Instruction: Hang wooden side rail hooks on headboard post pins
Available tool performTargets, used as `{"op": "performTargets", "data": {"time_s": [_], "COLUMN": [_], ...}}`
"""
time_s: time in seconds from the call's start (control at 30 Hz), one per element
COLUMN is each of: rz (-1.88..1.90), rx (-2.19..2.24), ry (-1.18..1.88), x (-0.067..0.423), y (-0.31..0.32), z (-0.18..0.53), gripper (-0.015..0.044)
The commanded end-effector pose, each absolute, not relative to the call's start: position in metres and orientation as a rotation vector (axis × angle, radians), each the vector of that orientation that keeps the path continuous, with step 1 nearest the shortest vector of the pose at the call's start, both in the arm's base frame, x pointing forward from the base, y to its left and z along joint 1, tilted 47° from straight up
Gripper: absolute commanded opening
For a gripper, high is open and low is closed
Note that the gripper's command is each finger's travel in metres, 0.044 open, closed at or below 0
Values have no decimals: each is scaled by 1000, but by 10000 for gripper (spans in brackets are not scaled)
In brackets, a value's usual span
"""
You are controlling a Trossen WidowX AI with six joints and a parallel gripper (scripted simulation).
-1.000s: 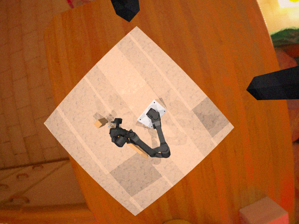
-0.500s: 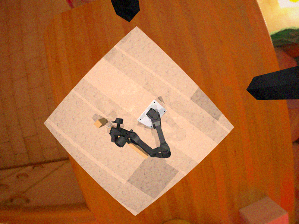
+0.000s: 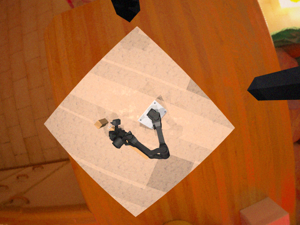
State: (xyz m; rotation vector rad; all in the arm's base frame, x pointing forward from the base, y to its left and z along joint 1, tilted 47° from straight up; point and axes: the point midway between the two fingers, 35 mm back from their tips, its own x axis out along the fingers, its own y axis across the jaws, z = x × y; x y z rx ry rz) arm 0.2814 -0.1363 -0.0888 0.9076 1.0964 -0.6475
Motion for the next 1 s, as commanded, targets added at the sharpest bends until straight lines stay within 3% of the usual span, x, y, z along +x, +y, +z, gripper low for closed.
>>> {"op": "performTargets", "data": {"time_s": [0.0, 0.37, 0.97], "rz": [-386, 472, 1316], "rx": [678, 85, -477], "ry": [1248, 1333, 761], "x": [287, 299, 314], "y": [-133, -122, -114], "z": [-91, -81, -38], "gripper": [440, 440, 440]}}
